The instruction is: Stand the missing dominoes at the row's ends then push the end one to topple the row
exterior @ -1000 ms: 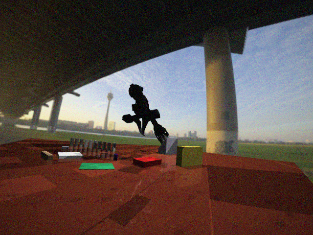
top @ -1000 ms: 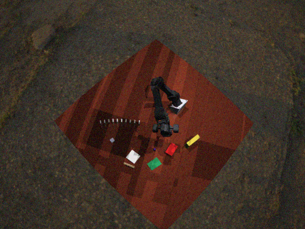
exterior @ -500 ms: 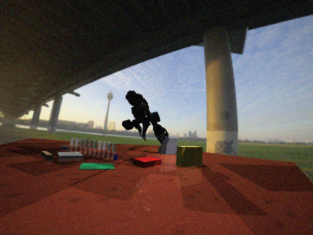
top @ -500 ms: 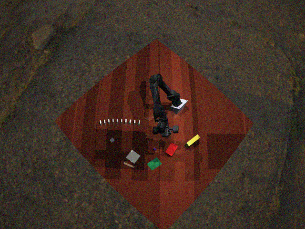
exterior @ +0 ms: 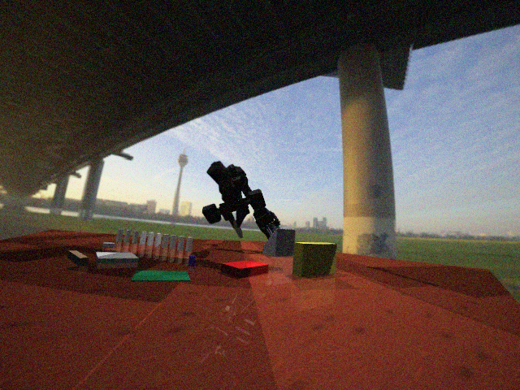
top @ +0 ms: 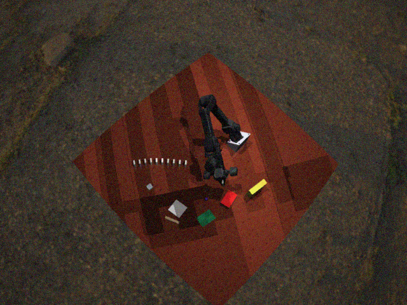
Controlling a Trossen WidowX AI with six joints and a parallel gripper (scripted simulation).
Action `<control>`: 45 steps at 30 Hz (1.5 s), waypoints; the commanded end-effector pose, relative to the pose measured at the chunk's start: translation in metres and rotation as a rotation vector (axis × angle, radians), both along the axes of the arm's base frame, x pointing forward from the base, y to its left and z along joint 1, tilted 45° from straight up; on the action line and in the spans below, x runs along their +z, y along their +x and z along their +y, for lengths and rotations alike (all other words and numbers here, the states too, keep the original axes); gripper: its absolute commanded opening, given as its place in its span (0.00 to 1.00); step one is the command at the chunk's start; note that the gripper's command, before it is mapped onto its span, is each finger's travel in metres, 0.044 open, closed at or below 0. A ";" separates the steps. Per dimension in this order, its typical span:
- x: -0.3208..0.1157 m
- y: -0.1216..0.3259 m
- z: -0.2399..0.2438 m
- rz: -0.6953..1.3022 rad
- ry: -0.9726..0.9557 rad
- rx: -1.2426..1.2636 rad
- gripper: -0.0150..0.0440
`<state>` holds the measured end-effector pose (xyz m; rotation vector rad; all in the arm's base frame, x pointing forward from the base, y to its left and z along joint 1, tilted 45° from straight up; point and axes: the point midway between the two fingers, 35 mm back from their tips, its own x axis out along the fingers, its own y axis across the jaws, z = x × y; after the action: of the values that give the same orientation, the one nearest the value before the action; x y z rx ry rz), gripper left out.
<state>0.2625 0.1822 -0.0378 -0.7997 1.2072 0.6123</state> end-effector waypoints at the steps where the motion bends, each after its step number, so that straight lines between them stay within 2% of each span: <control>1: 0.003 0.001 0.001 -0.041 0.069 0.033 0.30; 24: 0.019 -0.001 -0.010 -0.297 0.328 0.211 0.30; 45: 0.055 -0.022 -0.027 -0.610 0.462 0.402 0.30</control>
<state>0.2456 0.1569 0.0080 -0.7426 0.4033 0.8506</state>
